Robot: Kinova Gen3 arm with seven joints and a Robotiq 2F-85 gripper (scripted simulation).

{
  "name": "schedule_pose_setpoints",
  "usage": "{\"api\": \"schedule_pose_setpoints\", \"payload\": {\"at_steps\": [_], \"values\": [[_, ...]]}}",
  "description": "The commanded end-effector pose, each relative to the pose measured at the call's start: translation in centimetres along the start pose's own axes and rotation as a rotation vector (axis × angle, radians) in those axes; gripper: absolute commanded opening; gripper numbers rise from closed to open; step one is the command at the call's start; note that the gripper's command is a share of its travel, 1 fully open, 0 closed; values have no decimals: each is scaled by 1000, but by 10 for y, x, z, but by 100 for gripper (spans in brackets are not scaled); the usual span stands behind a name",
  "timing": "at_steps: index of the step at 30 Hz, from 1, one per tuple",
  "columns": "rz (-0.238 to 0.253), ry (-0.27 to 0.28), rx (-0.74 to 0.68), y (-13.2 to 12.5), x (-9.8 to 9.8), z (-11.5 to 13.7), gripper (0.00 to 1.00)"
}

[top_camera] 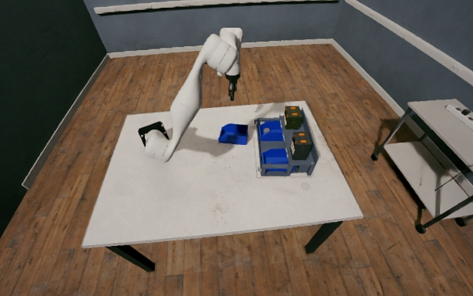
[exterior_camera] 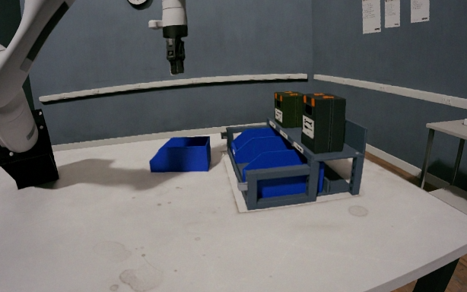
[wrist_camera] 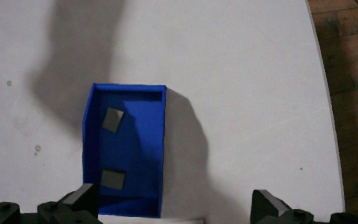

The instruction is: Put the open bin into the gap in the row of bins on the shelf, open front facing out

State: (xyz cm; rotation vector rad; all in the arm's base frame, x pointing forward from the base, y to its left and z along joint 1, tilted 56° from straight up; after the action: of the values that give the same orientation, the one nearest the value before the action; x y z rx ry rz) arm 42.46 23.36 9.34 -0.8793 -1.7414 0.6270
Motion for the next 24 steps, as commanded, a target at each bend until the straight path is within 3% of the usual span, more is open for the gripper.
{"api": "schedule_pose_setpoints", "payload": {"at_steps": [1, 24], "values": [[0, -1, 1, 1, 0, 0, 100], [0, -1, 1, -11, 0, -2, 100]]}}
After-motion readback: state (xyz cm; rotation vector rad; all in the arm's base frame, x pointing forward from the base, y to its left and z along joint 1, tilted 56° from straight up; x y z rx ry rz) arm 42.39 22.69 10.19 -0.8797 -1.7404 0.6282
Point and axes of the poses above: the point where the finger pads meet when closed, its own x axis back along the fingers, its own y axis across the jaws, z = x × y, the point moved 6 cm from there along x, back along the fingers, and after that the axes turned 15 degrees about x, right-handed, at the moved point
